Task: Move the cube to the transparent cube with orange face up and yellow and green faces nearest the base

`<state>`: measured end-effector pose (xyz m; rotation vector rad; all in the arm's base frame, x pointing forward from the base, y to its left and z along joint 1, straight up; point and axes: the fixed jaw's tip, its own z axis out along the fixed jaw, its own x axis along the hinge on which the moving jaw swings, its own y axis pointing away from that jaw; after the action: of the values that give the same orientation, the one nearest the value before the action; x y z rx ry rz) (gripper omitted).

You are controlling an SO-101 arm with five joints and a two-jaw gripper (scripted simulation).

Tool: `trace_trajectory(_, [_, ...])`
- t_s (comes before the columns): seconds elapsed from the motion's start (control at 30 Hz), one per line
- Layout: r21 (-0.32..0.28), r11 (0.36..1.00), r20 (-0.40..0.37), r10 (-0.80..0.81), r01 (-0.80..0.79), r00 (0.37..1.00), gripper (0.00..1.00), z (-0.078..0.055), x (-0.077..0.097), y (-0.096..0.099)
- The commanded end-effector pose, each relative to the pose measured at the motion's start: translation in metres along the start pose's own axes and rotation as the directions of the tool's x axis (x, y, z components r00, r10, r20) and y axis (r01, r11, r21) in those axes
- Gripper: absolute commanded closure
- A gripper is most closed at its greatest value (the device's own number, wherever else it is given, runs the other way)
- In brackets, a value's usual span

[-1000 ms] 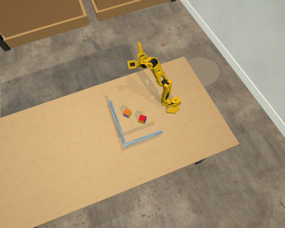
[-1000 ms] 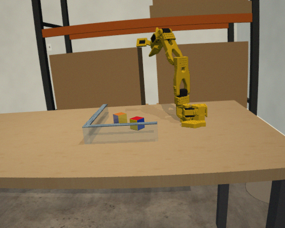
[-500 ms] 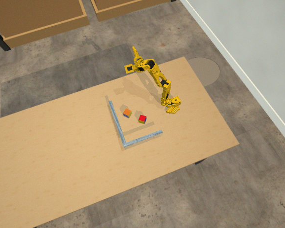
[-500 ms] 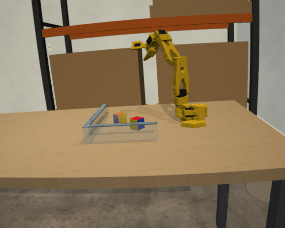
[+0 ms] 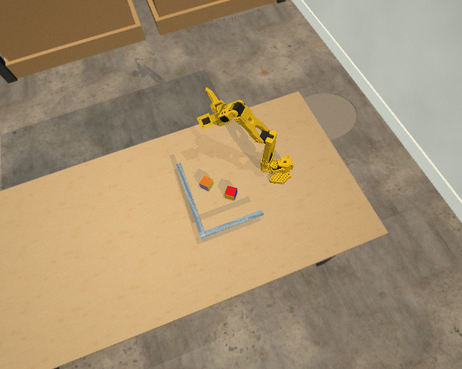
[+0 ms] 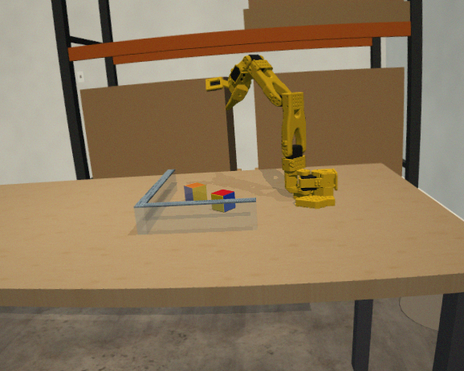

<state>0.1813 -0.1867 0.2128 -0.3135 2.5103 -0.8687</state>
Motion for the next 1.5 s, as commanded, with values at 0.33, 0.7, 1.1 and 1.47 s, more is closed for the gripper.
trace_trajectory(0.33, [-0.05,0.998,0.078,-0.035,0.039,0.996,0.25,-0.004,-0.025,0.022])
trace_trajectory(0.7, [-0.152,0.985,0.089,-0.068,0.081,0.994,0.29,0.003,-0.037,0.048])
trace_trajectory(1.1, [-0.282,0.948,0.099,-0.122,0.145,0.988,0.35,0.008,-0.049,0.087])
trace_trajectory(1.47, [-0.369,0.909,0.102,-0.168,0.194,0.98,0.39,0.008,-0.054,0.116])
